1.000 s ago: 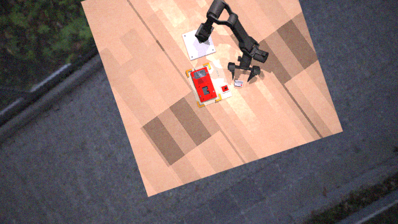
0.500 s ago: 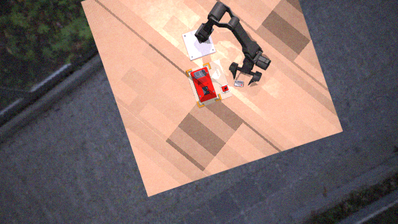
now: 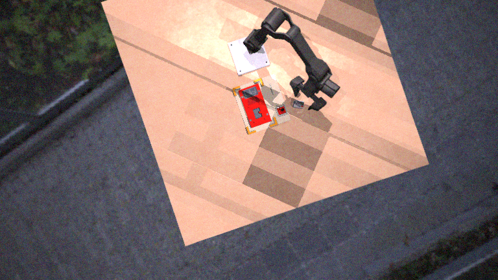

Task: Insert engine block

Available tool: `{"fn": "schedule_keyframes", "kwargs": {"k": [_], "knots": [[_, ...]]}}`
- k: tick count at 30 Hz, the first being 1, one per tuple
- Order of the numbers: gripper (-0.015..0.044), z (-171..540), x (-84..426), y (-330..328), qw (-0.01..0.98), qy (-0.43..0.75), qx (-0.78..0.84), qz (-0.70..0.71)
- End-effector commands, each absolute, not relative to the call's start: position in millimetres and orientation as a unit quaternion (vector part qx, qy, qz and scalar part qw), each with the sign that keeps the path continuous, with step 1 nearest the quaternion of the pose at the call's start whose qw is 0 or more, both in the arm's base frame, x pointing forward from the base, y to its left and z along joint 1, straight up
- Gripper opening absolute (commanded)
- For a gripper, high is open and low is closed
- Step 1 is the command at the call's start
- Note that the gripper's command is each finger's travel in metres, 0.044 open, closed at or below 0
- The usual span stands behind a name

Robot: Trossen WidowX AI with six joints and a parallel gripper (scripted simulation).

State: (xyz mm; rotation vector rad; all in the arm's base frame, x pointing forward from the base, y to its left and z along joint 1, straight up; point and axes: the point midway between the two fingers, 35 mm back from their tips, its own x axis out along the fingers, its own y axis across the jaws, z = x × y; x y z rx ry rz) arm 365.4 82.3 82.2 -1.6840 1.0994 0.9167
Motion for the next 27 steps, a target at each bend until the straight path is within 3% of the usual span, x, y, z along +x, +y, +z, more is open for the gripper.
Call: {"fn": "schedule_keyframes", "kwargs": {"k": [1,27], "knots": [[0.044,83.9,366.0,81.1,0.484,0.471,-0.636,0.372],[0.044,124.6,361.6,71.2,0.642,0.623,-0.316,0.316]]}}
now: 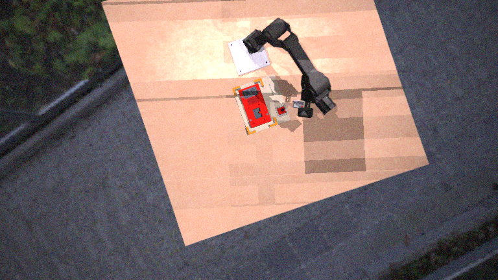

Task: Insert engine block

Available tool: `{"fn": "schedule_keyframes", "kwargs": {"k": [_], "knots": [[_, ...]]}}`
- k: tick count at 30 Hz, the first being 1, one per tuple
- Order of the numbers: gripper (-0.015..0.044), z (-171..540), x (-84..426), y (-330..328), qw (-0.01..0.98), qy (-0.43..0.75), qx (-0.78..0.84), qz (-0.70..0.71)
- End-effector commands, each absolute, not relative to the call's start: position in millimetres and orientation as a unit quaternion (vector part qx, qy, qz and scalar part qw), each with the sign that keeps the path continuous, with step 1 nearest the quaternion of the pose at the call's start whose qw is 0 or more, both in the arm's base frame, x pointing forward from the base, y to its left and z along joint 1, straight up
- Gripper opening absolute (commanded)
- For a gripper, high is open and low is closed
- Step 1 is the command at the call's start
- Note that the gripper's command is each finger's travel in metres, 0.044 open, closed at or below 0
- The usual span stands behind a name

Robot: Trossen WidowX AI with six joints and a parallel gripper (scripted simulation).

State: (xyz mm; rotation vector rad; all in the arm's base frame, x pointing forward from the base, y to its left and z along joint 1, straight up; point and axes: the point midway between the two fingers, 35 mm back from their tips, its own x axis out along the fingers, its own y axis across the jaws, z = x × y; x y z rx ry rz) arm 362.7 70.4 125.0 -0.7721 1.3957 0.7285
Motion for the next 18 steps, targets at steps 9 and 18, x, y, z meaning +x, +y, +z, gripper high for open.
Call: {"fn": "schedule_keyframes", "kwargs": {"k": [9,18], "knots": [[0.044,118.5,371.9,62.8,0.642,0.623,-0.316,0.316],[0.044,84.8,372.3,63.1,0.642,0.623,-0.316,0.316]]}}
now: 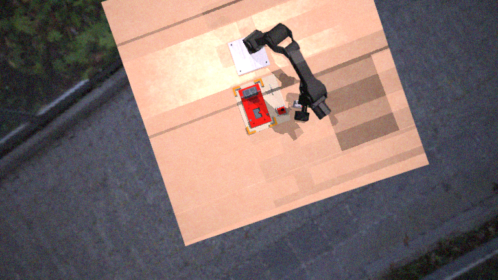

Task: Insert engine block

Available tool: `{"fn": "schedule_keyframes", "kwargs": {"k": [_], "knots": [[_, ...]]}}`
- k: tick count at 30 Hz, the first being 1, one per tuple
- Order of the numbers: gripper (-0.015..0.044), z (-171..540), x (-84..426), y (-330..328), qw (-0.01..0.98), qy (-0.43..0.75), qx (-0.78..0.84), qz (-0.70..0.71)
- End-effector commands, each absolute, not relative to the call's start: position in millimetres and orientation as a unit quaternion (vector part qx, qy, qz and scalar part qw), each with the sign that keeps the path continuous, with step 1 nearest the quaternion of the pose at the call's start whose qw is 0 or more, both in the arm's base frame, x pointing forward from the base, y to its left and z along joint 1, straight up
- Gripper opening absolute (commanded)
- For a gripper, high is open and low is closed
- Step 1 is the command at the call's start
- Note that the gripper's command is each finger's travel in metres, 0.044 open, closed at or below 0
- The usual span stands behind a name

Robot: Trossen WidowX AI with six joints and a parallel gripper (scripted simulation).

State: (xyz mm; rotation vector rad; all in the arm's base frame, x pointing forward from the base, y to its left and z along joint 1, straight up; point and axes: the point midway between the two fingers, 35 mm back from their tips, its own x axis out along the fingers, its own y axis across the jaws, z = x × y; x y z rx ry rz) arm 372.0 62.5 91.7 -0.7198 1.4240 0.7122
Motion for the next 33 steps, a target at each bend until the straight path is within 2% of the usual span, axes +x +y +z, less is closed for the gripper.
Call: {"fn": "schedule_keyframes", "kwargs": {"k": [1,25,33], "knots": [[0.044,79.4,372.4,63.2,0.642,0.623,-0.316,0.316],[0.044,47.6,373.0,63.5,0.642,0.623,-0.316,0.316],[0.023,47.6,373.0,63.5,0.642,0.623,-0.316,0.316]]}}
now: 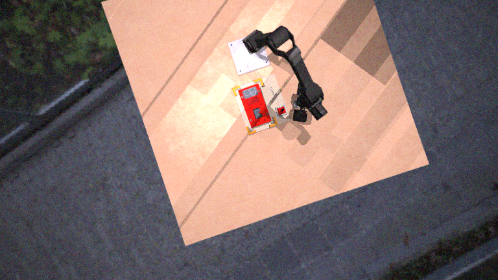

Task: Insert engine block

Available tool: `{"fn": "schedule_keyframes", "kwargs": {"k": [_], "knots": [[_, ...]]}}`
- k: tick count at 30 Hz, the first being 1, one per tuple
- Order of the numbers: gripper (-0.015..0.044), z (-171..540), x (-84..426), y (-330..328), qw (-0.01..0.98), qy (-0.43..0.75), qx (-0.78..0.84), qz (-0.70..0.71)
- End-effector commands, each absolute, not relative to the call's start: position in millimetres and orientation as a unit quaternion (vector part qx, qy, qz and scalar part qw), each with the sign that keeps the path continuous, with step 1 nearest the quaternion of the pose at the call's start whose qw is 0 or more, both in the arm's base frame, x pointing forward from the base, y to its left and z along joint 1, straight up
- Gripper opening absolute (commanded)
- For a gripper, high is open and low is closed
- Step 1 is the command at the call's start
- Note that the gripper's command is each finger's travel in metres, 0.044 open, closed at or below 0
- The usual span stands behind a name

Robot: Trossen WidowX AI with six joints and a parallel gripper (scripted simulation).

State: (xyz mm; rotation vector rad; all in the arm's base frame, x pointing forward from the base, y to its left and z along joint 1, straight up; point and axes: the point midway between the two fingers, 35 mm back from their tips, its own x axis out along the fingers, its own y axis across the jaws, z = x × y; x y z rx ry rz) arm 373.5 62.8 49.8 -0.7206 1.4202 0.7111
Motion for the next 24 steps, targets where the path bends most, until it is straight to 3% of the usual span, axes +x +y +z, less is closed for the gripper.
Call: {"fn": "schedule_keyframes", "kwargs": {"k": [1,3,10,14,24], "knots": [[0.0204,47.6,373.0,63.5,0.642,0.623,-0.316,0.316],[0.0151,47.6,373.0,63.5,0.642,0.623,-0.316,0.316],[0.0105,47.6,373.0,63.5,0.642,0.623,-0.316,0.316],[0.0,52.3,373.9,63.7,0.642,0.623,-0.316,0.316],[0.0,84.1,378.1,64.1,0.642,0.623,-0.316,0.316]]}}
